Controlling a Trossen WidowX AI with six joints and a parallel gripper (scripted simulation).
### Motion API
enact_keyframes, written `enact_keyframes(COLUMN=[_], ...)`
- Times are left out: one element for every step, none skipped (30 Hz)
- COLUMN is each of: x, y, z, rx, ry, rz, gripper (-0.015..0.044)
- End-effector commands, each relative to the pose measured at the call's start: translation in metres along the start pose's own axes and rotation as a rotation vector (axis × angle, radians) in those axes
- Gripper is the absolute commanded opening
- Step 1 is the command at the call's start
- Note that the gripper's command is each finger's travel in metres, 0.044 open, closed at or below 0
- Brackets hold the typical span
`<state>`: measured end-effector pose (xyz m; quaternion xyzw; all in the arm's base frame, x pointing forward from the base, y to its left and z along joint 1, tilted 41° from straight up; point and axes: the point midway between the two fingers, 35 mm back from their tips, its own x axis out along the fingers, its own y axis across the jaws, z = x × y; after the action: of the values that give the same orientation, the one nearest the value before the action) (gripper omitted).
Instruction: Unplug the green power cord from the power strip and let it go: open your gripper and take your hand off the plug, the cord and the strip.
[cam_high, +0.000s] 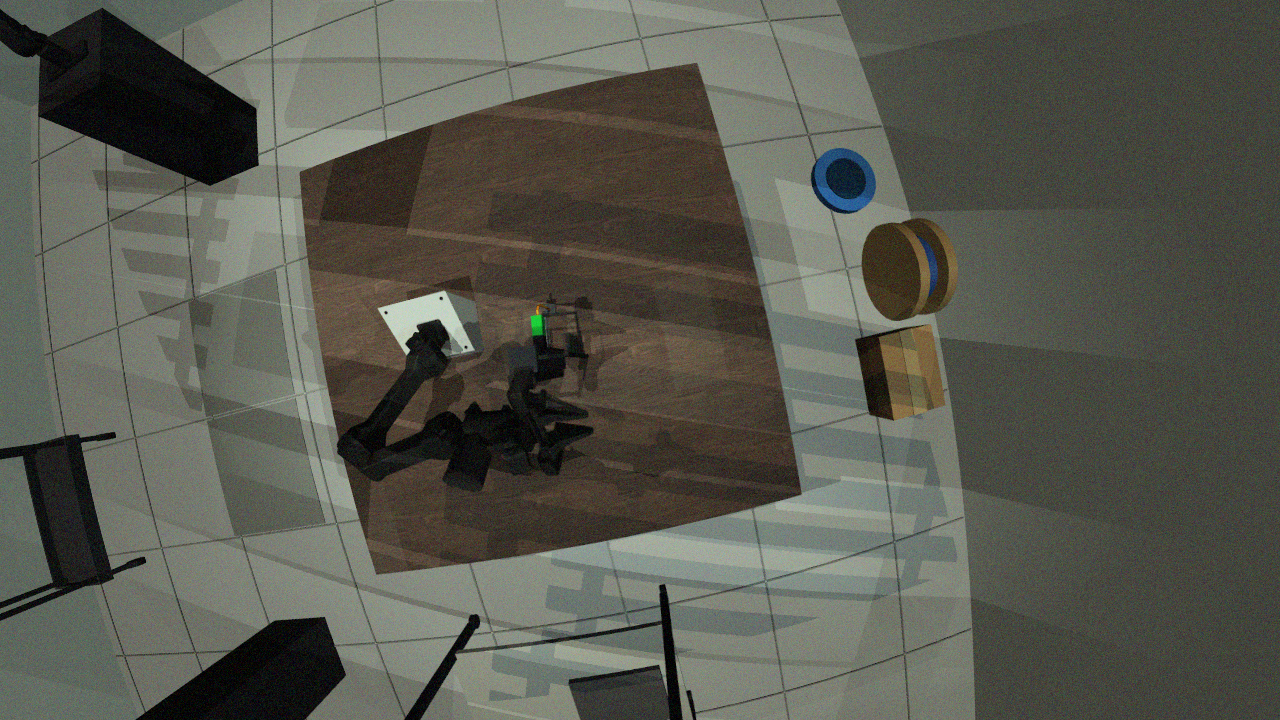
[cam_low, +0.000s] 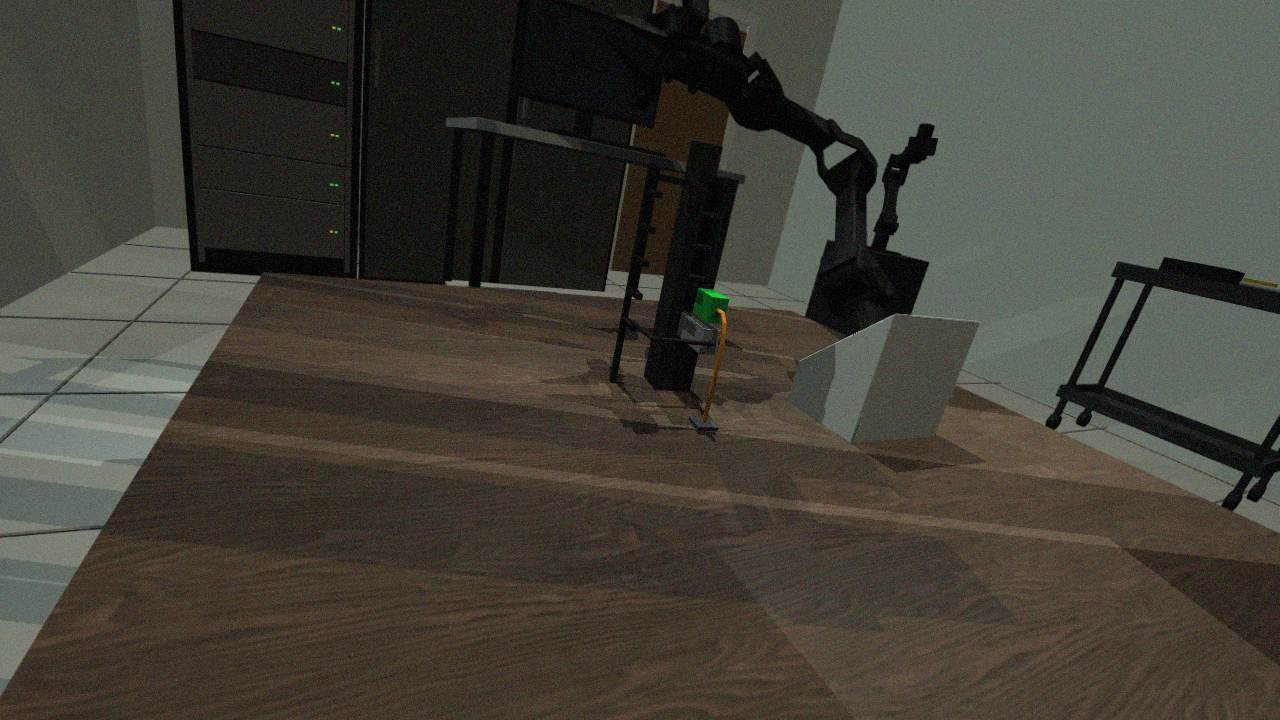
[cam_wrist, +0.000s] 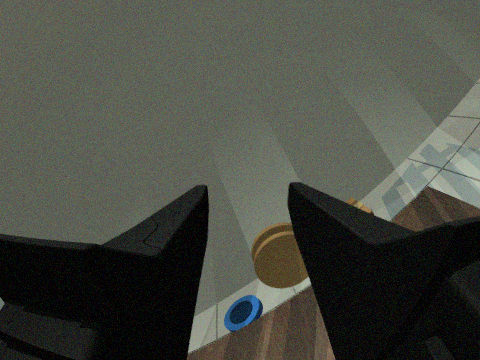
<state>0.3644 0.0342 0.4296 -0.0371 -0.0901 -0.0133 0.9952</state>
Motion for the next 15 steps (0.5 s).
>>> enact_keyframes(x=[0.017, 0.019, 0.021, 0.022, 0.022, 0.021, 0.020, 0.018, 0.014, 0.011, 0.006, 0.001, -0.004, -0.012, -0.021], y=[0.019, 0.024, 0.030, 0.035, 0.041, 0.046, 0.051, 0.056, 0.060, 0.065, 0.069, 0.073, 0.076, 0.084, 0.091], z=[-0.055, -0.070, -0.085, -0.101, -0.117, -0.133, -0.149, -0.164, -0.179, -0.194, -0.208, -0.222, -0.235, -0.248, -0.261], rx=[-0.126, -0.164, -0.203, -0.245, -0.290, -0.336, -0.383, -0.431, -0.480, -0.530, -0.580, -0.632, -0.684, -0.711, -0.739], ry=[0.196, 0.250, 0.304, 0.360, 0.418, 0.474, 0.530, 0.586, 0.640, 0.694, 0.747, 0.799, 0.850, 0.900, 0.952], rz=[0.031, 0.044, 0.057, 0.074, 0.092, 0.112, 0.134, 0.157, 0.182, 0.209, 0.237, 0.267, 0.298, 0.337, 0.377], gripper=[0.0160, 0.0160, 0.0160, 0.0160, 0.0160, 0.0160, 0.0160, 0.0160, 0.0160, 0.0160, 0.0160, 0.0160, 0.0160, 0.0160, 0.0160])
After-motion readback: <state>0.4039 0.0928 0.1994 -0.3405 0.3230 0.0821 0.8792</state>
